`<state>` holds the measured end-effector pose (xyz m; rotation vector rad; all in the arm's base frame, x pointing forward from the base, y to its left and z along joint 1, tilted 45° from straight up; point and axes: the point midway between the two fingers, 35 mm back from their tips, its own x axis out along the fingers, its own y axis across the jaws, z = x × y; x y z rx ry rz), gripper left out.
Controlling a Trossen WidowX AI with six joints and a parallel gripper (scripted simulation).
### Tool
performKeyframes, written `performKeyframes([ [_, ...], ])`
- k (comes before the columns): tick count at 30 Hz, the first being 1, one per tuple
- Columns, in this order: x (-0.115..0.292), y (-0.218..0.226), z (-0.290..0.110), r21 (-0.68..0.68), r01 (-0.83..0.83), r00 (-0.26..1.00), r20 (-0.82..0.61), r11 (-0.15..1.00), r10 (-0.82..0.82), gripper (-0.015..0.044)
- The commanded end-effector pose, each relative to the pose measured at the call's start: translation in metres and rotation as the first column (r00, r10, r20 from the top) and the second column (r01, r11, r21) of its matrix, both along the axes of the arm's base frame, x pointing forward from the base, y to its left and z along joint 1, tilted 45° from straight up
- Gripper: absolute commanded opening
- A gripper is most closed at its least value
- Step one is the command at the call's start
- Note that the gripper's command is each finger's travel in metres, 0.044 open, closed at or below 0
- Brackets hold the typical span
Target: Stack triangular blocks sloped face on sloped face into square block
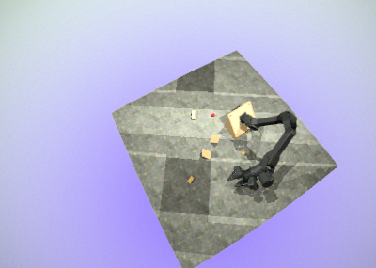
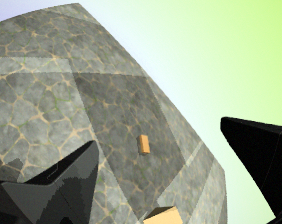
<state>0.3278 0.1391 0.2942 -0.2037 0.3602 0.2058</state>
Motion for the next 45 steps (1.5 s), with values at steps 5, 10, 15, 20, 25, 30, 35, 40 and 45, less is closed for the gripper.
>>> performKeyframes([
  [5,0.054,-0.032,-0.087,-0.478,-0.442,0.879,-0.4,0.758,0.26,0.044],
  [10,0.062,-0.045,-0.122,-0.494,-0.669,0.733,-0.563,0.556,0.382,0.044],
  [15,0.066,-0.058,-0.152,-0.431,-0.833,0.553,-0.673,0.348,0.491,0.044],
  [20,0.066,-0.072,-0.179,-0.342,-0.929,0.358,-0.72,0.145,0.594,0.044],
  [25,0.064,-0.086,-0.202,-0.27,-0.962,0.173,-0.704,-0.034,0.689,0.044],
  [30,0.063,-0.1,-0.222,-0.242,-0.954,0.016,-0.634,-0.179,0.773,0.044],
  [35,0.06,-0.114,-0.239,-0.272,-0.918,-0.112,-0.521,-0.29,0.846,0.044],
  [40,0.058,-0.128,-0.251,-0.355,-0.869,-0.199,-0.387,-0.345,0.9,0.044],
  [45,0.058,-0.142,-0.262,-0.464,-0.818,-0.242,-0.258,-0.34,0.935,0.044],
])
